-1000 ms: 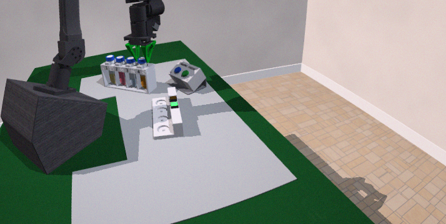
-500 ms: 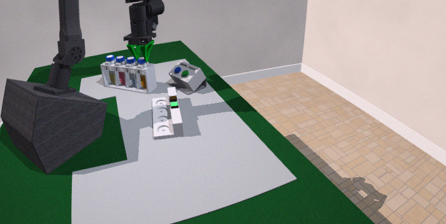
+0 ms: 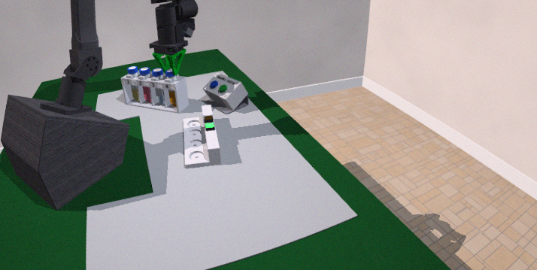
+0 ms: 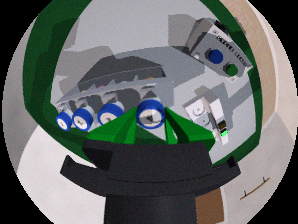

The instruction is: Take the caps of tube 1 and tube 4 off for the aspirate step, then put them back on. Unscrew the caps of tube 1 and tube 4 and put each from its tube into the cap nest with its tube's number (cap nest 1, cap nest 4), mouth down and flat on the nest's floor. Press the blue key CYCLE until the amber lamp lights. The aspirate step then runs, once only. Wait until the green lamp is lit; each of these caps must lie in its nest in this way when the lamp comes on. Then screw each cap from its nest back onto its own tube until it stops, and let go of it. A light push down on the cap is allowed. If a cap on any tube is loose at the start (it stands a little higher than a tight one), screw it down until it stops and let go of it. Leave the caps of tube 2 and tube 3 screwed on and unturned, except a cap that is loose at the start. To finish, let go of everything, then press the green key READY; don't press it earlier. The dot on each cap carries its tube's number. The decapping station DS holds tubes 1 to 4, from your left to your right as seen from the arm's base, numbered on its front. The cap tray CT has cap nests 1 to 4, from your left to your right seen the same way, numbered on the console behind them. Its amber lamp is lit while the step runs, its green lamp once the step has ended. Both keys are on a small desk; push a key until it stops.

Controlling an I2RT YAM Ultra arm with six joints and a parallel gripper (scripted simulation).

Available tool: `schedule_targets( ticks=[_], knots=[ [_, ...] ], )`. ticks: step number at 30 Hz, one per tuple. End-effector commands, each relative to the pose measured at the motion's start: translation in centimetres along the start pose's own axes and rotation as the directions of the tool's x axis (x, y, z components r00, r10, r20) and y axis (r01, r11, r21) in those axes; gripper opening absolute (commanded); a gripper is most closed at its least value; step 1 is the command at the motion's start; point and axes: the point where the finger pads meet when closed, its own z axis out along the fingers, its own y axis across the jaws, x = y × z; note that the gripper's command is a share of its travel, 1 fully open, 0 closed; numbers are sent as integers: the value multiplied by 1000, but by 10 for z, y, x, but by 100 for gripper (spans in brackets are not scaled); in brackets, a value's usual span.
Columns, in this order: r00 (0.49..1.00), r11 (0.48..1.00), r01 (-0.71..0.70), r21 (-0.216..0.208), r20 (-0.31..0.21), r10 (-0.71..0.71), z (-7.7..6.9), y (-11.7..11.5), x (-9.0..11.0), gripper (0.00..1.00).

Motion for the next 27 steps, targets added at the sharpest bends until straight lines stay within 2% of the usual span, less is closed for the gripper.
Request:
schedule_targets(
  ticks=[1,7,14,16,18,22,23,27],
  knots=[
    [993,993,-116,0,9,116,-2,0,-2,0],
    [951,951,-311,-2,9,311,-2,0,-2,0],
    [853,853,-522,-4,8,522,-1,0,-2,0],
    [853,853,-522,-4,8,522,-1,0,-2,0],
    [825,825,-566,-4,8,566,-1,0,-2,0],
    [825,825,-566,-4,8,566,-1,0,-2,0],
    [825,825,-566,-4,8,566,-1,0,-2,49],
    [825,825,-566,-4,8,566,-1,0,-2,49]
  ],
)
